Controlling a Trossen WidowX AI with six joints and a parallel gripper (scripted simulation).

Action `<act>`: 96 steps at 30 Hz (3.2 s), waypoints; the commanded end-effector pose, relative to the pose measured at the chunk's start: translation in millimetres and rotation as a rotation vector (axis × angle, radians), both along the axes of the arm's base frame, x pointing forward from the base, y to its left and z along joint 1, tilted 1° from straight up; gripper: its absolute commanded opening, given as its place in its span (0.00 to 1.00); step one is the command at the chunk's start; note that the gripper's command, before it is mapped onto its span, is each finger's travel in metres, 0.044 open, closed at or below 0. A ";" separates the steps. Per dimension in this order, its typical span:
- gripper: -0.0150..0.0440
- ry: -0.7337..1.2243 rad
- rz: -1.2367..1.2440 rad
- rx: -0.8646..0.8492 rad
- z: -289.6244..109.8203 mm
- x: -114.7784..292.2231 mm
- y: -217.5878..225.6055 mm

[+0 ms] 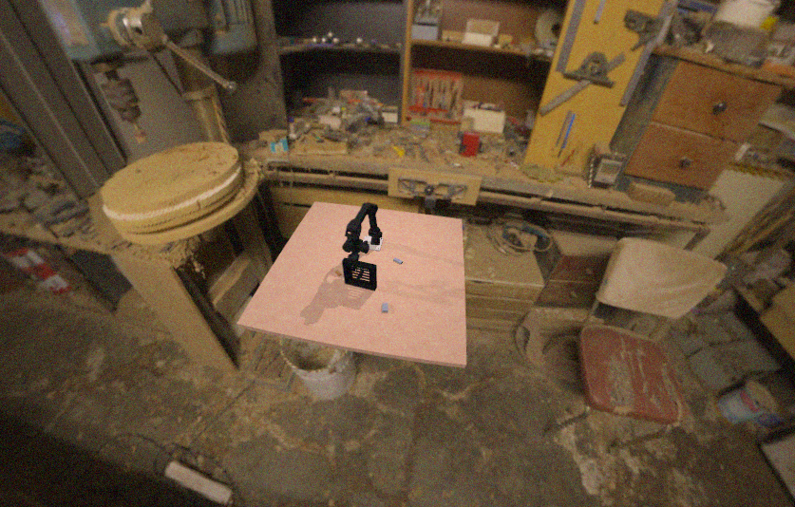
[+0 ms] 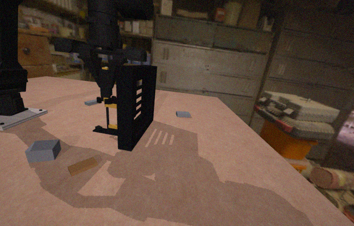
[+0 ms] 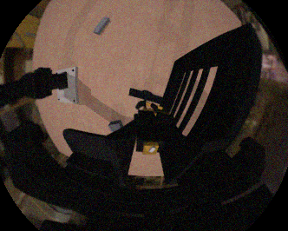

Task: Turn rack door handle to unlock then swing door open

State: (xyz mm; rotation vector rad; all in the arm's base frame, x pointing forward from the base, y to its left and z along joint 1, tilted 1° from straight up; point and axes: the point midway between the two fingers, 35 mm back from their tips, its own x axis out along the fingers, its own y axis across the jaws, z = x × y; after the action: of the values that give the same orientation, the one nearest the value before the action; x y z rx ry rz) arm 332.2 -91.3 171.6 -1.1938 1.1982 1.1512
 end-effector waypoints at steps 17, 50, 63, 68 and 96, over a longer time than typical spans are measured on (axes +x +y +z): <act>0.28 0.000 -0.086 0.007 -0.4 -2.4 2.5; 0.28 0.007 -0.707 0.033 -1.8 -33.8 34.5; 0.28 0.010 -0.904 0.042 -2.3 -46.0 56.4; 0.28 0.011 -0.977 0.046 -2.4 -49.6 65.5; 0.28 0.018 -1.379 0.064 -1.9 -57.0 118.3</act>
State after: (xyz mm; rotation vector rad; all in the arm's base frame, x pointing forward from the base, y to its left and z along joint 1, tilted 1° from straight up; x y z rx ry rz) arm 274.0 24.1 169.4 -0.1534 1.5327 0.1840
